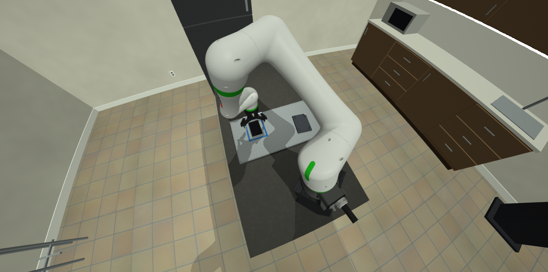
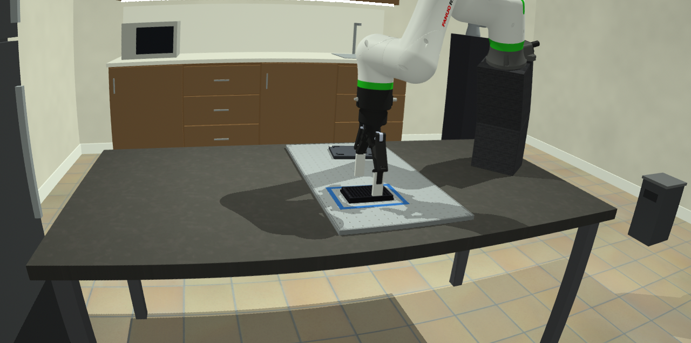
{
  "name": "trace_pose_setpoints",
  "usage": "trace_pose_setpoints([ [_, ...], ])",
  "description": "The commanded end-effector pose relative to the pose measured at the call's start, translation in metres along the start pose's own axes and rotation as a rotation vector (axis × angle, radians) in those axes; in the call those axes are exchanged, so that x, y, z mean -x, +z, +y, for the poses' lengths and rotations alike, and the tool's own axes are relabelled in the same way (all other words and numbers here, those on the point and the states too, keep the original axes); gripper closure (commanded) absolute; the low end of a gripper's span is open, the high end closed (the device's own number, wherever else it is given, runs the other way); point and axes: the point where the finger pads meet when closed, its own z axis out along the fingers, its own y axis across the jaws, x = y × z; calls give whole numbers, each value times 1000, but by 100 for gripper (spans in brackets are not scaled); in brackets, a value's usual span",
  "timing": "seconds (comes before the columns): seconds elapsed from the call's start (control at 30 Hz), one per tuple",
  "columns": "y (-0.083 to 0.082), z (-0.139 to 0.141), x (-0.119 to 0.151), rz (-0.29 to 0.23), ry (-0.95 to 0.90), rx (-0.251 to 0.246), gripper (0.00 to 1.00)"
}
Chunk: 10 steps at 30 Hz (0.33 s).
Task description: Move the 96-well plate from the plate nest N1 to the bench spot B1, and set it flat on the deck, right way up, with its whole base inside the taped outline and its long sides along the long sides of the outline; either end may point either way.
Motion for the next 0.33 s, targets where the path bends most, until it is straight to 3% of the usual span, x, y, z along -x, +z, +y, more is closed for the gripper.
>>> trace_pose_setpoints([
  [0.0,-8,0,0,0,0,0,0],
  [0.17,-21,0,0,0,0,0,0],
  [0.3,-21,0,0,0,0,0,0],
])
